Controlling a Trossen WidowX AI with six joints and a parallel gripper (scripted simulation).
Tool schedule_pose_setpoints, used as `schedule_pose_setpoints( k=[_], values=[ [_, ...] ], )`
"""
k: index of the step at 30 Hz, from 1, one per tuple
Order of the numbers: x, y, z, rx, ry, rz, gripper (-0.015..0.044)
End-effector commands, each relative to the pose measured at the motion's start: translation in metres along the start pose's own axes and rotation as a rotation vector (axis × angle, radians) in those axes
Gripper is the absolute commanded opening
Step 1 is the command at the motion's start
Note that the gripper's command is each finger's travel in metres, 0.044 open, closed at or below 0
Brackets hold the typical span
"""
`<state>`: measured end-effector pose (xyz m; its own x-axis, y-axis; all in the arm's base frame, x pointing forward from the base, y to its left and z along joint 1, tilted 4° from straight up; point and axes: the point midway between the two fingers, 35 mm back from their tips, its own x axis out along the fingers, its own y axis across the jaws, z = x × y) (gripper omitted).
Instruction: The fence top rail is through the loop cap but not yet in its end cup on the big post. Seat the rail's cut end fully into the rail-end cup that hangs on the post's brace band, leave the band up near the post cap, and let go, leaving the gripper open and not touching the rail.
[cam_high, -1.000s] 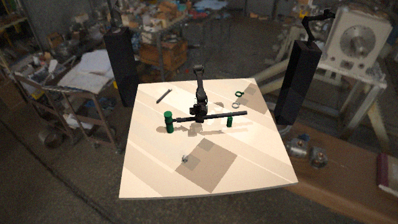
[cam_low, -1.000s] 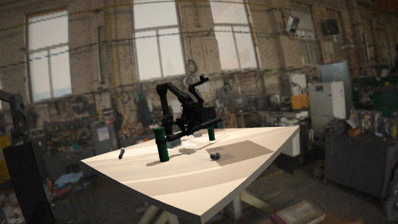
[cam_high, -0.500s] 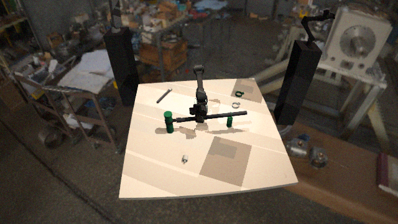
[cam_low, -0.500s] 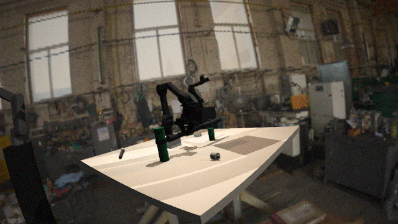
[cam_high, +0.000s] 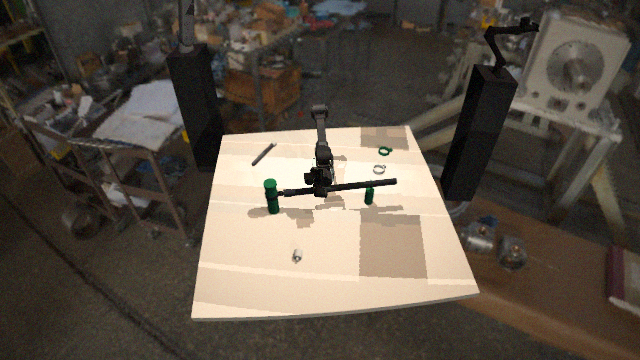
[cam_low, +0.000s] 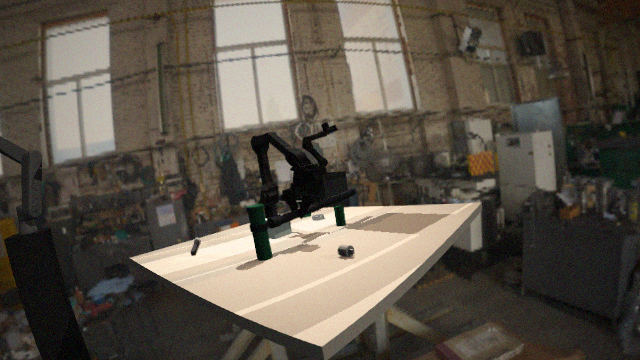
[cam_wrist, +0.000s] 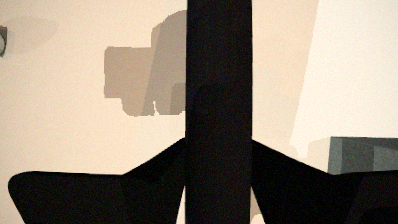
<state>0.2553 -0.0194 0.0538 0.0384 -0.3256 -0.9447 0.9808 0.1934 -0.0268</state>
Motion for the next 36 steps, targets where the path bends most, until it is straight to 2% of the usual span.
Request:
schedule_pose_setpoints(
  k=[1,36],
  values=[
    [-0.004,0.0015,0.0038,0.0,-0.011,0.01,0.0],
    [0.0001,0.001,0.0101,-0.001,-0.001,-0.001,0.0]
  ],
)
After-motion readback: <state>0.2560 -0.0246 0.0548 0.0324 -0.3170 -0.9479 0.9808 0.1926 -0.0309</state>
